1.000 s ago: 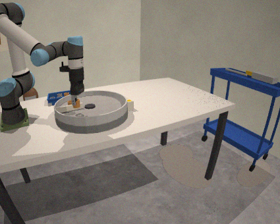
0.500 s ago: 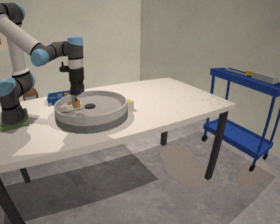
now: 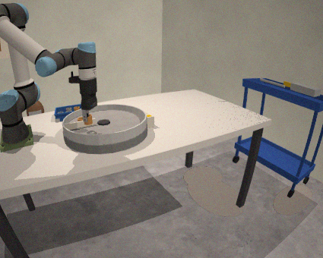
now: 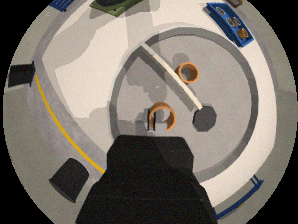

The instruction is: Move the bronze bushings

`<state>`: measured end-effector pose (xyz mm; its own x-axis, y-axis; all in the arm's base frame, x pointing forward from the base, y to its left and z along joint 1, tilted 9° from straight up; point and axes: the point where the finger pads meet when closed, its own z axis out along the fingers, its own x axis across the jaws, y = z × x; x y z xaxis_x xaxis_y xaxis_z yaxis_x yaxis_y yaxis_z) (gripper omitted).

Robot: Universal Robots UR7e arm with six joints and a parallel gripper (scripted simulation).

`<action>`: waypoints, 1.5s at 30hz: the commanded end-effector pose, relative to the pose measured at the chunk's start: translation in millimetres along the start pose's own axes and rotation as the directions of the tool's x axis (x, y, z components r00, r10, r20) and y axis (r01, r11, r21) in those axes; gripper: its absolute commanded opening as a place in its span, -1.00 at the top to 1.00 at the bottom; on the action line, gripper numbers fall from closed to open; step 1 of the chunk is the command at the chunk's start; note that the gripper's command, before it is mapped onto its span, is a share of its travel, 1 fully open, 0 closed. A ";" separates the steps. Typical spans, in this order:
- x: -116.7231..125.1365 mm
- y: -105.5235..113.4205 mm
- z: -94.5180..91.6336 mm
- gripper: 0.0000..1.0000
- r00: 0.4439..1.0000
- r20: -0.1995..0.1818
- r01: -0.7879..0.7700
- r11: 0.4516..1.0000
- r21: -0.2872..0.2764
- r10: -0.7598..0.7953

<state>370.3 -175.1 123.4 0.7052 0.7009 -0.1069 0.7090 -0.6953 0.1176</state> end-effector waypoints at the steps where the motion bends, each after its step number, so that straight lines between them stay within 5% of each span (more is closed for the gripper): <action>1: 0.0 0.4 4.0 1.00 1.000 0.000 0.000 1.000 -0.001 0.000; 20: 0.1 0.4 29.0 1.00 1.000 0.000 0.000 1.000 -0.001 0.000; 45: 0.1 0.4 29.9 1.00 1.000 0.000 0.000 1.000 -0.001 0.000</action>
<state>370.6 -179.9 93.5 0.7052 0.7009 -0.1069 0.7090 -0.6953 0.1175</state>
